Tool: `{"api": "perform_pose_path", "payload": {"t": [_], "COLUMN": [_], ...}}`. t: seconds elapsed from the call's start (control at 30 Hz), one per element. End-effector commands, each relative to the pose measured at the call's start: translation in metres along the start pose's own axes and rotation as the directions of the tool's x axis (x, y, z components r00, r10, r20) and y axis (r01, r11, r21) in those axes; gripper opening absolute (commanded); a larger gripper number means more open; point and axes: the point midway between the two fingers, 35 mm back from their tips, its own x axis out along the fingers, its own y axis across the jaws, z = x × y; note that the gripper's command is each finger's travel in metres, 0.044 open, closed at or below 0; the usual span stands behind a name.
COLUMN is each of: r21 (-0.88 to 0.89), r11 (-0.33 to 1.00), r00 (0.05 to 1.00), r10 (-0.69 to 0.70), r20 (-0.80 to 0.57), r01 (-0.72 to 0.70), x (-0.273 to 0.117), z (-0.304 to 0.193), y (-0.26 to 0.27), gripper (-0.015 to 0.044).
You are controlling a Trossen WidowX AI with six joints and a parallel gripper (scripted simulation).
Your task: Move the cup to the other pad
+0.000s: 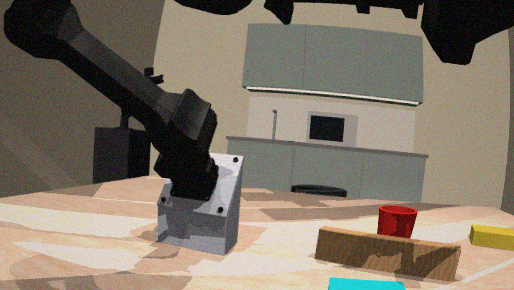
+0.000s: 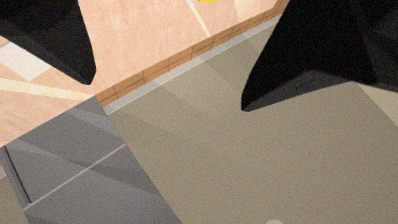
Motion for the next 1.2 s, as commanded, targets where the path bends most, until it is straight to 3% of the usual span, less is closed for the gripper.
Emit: {"api": "perform_pose_path", "payload": {"t": [0.0, 0.13, 0.3, 0.43, 0.57, 0.77, 0.93, 1.03, 1.17], "r21": [0.010, 0.189, 0.328, 0.302, 0.199, -0.035, -0.234, -0.326, -0.344], "r11": [1.000, 0.980, 0.904, 0.822, 0.738, 0.582, 0.423, 0.323, 0.300], "r00": [1.000, 0.970, 0.832, 0.660, 0.489, 0.229, 0.050, -0.020, -0.032], "r10": [-0.001, -0.013, -0.051, -0.114, -0.197, -0.374, -0.561, -0.683, -0.711], "r20": [-0.011, -0.241, -0.553, -0.743, -0.850, -0.899, -0.826, -0.731, -0.703], "r01": [0.001, 0.060, 0.273, 0.483, 0.645, 0.812, 0.875, 0.888, 0.890], "x": [0.002, 0.029, 0.051, 0.052, 0.043, 0.020, -0.006, -0.018, -0.021], "z": [-0.002, -0.050, -0.125, -0.184, -0.229, -0.288, -0.326, -0.341, -0.343], "y": [0.000, 0.011, 0.031, 0.046, 0.057, 0.069, 0.074, 0.071, 0.070], "gripper": [0.0374, 0.0269, 0.0148, 0.0148, 0.0148, 0.0148, 0.0148, 0.0148, 0.0148]}}
